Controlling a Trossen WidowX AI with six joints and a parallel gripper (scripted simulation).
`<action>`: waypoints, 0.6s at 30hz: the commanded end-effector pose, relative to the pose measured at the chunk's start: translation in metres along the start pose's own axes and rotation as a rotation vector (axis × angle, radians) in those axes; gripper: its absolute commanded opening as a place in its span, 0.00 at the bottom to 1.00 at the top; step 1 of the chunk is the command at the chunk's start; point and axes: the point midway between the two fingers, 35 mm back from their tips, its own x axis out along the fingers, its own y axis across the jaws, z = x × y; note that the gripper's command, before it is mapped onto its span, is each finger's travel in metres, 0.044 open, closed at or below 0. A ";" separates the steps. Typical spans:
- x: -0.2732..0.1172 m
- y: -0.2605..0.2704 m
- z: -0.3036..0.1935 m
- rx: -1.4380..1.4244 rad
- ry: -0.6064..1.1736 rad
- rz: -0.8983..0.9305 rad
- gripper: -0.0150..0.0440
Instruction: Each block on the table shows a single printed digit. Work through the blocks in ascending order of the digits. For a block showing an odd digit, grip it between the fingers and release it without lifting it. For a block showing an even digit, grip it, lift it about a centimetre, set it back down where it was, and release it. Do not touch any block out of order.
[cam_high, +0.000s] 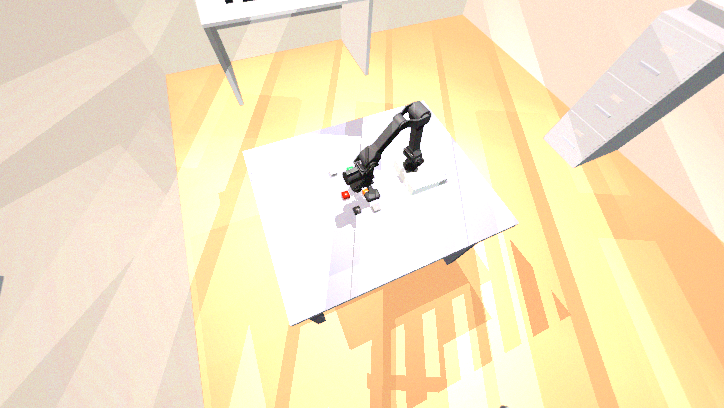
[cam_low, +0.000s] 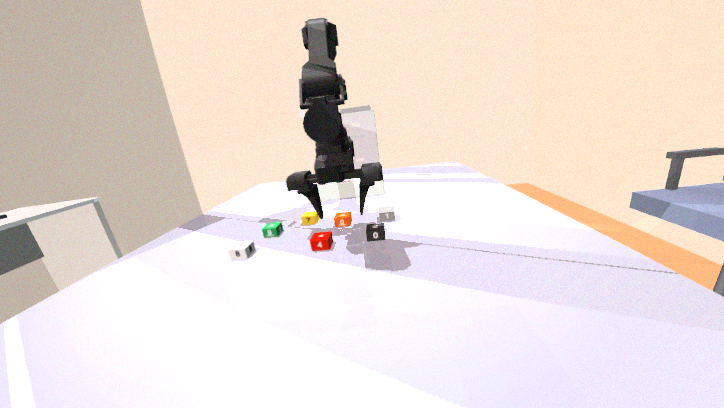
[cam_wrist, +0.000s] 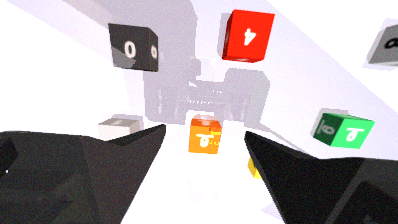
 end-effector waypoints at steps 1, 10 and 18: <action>0.008 0.000 -0.001 0.006 0.005 0.000 0.93; 0.012 0.000 -0.002 0.006 0.005 0.000 0.71; 0.012 0.000 -0.002 0.006 0.005 0.000 0.46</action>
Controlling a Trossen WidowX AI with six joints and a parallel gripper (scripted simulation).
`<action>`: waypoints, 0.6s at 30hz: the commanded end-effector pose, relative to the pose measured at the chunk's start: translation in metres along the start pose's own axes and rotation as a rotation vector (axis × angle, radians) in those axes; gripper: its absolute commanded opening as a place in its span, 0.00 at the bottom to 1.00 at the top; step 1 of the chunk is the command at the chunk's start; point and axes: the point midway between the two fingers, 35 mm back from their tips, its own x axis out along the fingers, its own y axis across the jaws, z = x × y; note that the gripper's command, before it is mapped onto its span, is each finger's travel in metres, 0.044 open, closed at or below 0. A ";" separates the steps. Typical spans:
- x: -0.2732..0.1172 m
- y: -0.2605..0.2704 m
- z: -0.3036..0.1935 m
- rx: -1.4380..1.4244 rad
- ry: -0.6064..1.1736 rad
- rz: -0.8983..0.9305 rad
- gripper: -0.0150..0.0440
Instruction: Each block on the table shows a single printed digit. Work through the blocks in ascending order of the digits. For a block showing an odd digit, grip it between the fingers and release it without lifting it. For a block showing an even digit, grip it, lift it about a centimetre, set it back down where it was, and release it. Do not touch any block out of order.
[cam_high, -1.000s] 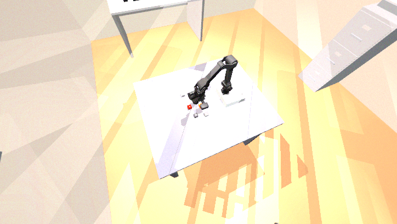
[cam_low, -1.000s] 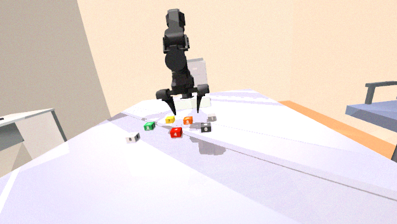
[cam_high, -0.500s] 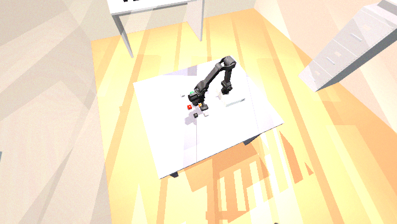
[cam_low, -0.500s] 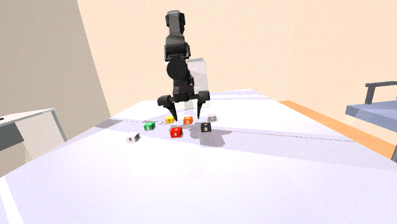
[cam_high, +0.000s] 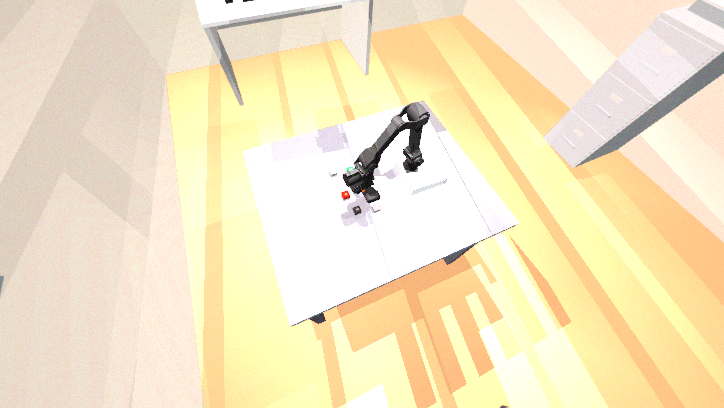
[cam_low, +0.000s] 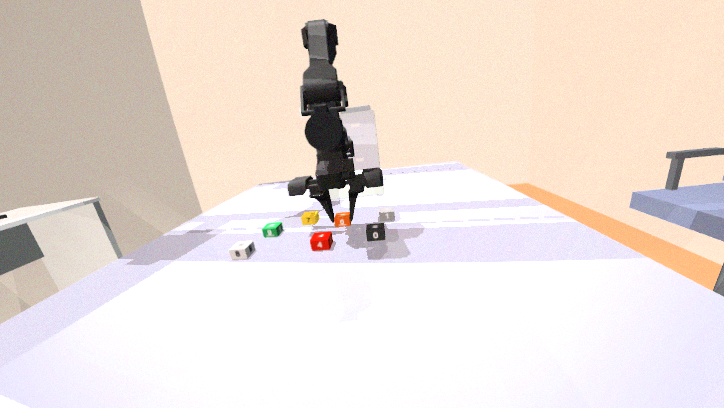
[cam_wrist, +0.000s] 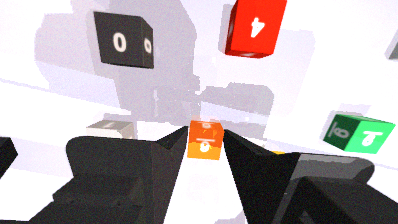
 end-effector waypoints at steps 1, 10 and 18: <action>0.000 0.000 0.000 0.006 -0.002 0.001 0.46; 0.000 0.000 0.000 0.006 -0.002 0.001 0.46; 0.000 0.001 0.001 0.000 -0.005 -0.001 0.46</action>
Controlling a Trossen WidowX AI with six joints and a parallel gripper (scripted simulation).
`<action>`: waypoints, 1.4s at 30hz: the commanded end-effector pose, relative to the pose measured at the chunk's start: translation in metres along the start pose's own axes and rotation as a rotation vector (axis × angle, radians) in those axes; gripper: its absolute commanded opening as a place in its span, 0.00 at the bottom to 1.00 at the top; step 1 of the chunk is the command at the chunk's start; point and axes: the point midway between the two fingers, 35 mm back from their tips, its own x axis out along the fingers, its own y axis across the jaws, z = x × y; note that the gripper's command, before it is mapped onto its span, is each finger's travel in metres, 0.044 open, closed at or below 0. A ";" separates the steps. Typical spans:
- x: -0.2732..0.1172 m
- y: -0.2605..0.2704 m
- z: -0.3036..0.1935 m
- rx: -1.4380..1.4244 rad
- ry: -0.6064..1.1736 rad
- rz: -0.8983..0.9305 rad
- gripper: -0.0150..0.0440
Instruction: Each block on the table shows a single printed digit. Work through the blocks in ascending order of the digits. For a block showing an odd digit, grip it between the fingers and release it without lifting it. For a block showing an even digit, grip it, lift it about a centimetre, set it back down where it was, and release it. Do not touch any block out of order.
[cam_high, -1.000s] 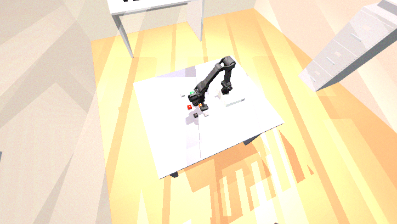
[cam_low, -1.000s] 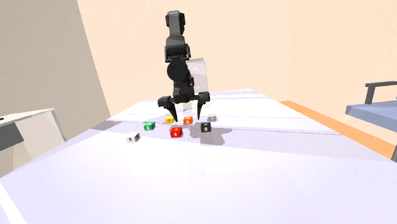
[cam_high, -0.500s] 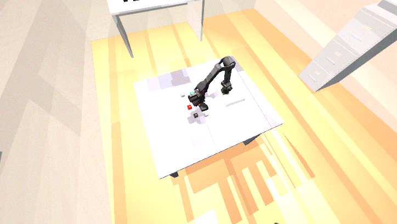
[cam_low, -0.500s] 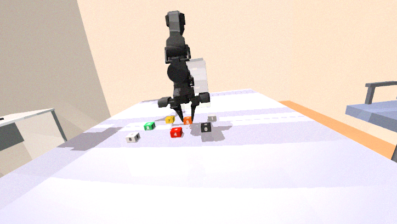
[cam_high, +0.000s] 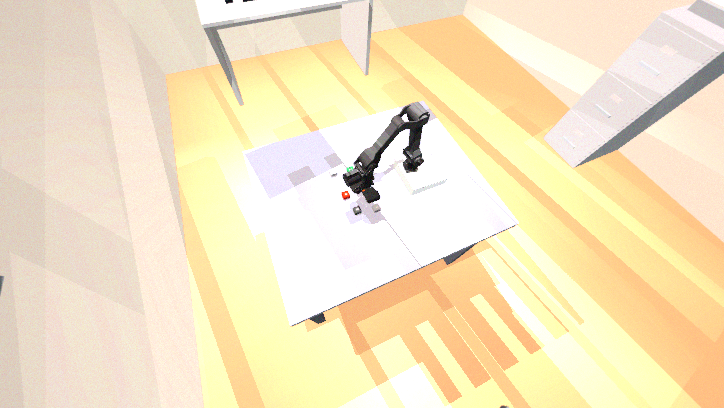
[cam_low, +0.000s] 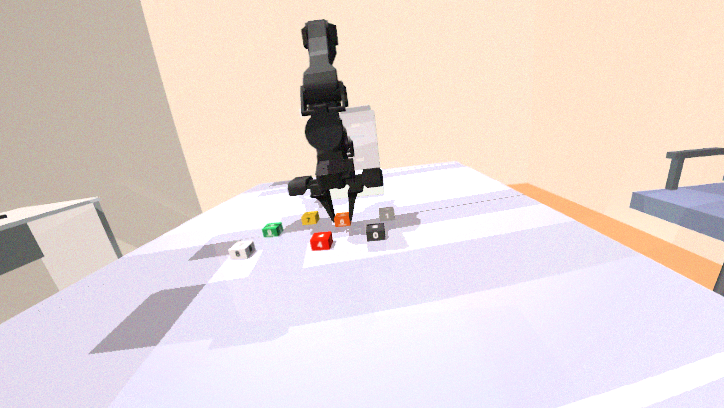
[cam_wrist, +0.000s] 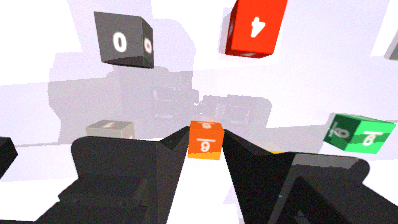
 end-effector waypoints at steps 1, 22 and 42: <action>-0.002 0.001 0.002 -0.007 -0.010 -0.004 0.46; -0.015 0.000 0.001 0.006 -0.002 0.001 0.46; 0.000 0.000 0.000 0.006 -0.002 0.001 0.46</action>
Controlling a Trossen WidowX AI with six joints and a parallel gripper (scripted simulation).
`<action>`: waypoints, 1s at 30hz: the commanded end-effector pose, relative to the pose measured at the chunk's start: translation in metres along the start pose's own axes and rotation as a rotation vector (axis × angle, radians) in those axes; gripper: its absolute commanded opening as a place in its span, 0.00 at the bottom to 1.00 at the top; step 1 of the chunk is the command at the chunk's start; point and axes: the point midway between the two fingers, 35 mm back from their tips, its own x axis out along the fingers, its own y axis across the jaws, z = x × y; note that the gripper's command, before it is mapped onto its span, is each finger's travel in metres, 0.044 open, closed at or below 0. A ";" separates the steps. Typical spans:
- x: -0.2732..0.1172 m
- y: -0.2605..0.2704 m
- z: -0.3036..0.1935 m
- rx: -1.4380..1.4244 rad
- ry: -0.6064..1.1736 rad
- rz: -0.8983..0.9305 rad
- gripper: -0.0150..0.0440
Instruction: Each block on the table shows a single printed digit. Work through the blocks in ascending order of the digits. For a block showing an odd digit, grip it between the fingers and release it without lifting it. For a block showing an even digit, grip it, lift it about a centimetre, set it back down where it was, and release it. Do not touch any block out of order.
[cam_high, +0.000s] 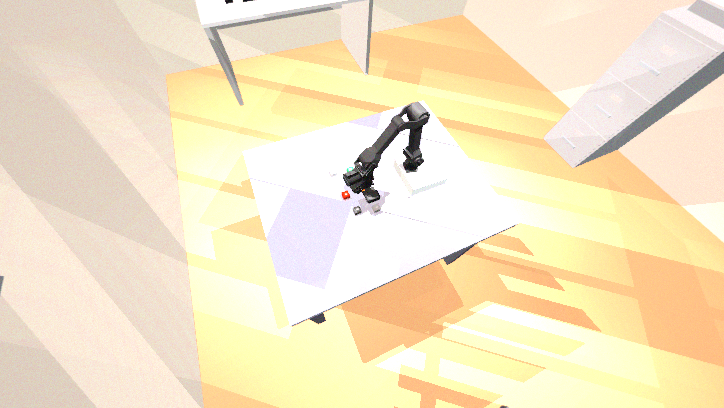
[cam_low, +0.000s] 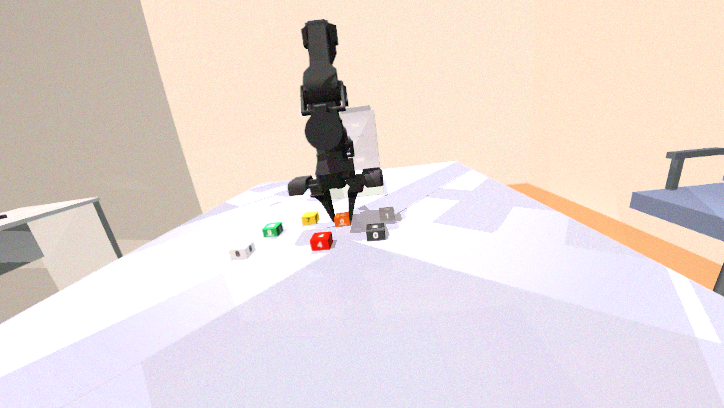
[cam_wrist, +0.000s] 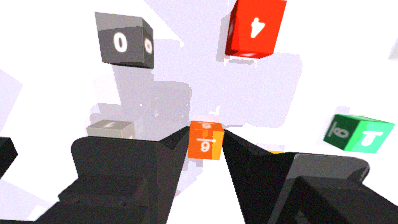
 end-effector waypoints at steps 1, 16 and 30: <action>0.001 0.000 0.000 0.006 -0.001 0.001 0.46; 0.001 0.000 0.000 0.006 -0.001 0.001 0.93; -0.106 0.000 0.002 0.006 -0.002 0.001 0.67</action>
